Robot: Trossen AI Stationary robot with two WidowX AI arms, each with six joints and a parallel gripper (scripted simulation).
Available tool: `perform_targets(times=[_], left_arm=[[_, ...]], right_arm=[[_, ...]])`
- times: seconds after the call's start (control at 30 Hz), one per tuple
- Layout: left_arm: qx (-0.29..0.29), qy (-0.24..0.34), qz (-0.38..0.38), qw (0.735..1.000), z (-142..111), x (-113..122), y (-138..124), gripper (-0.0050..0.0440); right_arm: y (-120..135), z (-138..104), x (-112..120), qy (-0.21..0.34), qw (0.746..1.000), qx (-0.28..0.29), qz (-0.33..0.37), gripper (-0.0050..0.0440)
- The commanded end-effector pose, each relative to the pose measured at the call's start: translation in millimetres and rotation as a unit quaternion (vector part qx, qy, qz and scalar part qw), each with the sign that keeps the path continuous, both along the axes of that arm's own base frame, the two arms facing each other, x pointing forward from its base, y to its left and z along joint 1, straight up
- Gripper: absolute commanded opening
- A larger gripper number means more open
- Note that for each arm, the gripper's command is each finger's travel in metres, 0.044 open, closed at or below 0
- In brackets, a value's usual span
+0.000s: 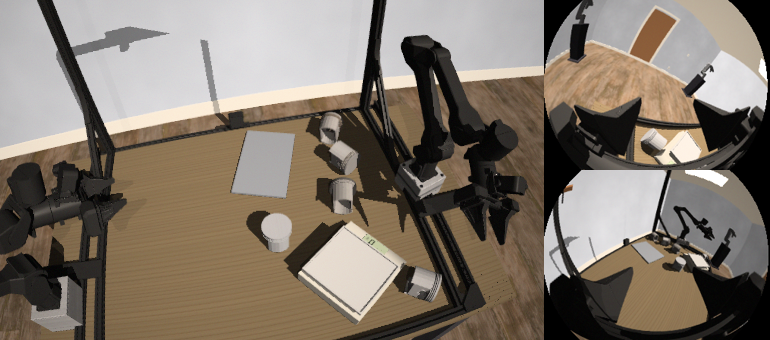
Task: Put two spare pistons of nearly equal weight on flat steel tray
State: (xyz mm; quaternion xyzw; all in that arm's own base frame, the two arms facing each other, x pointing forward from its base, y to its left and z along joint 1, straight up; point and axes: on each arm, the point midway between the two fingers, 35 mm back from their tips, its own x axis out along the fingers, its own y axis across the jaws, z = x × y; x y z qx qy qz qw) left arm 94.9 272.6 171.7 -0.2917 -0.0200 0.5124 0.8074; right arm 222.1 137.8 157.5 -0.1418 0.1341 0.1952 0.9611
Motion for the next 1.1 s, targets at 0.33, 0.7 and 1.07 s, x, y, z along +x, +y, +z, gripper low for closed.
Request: perform_targets(times=[0.33, 0.7, 1.07], left_arm=[[0.035, 0.146, 0.025, 0.988, -21.6, -26.4, -24.0, 0.0378], [0.077, 0.219, -0.052, 0.971, -21.6, 15.2, -41.0, 0.0378], [0.115, 0.227, -0.182, 0.95, -21.6, 62.1, -69.6, 0.0378]], right_arm=[[-44.2, -7.4, 17.0, 0.051, 0.992, 0.099, -0.061, 0.044], [-87.4, -7.4, 29.4, 0.042, 0.981, 0.103, -0.157, 0.044], [-142.0, -7.4, 34.4, 0.03, 0.958, 0.107, -0.264, 0.044]])
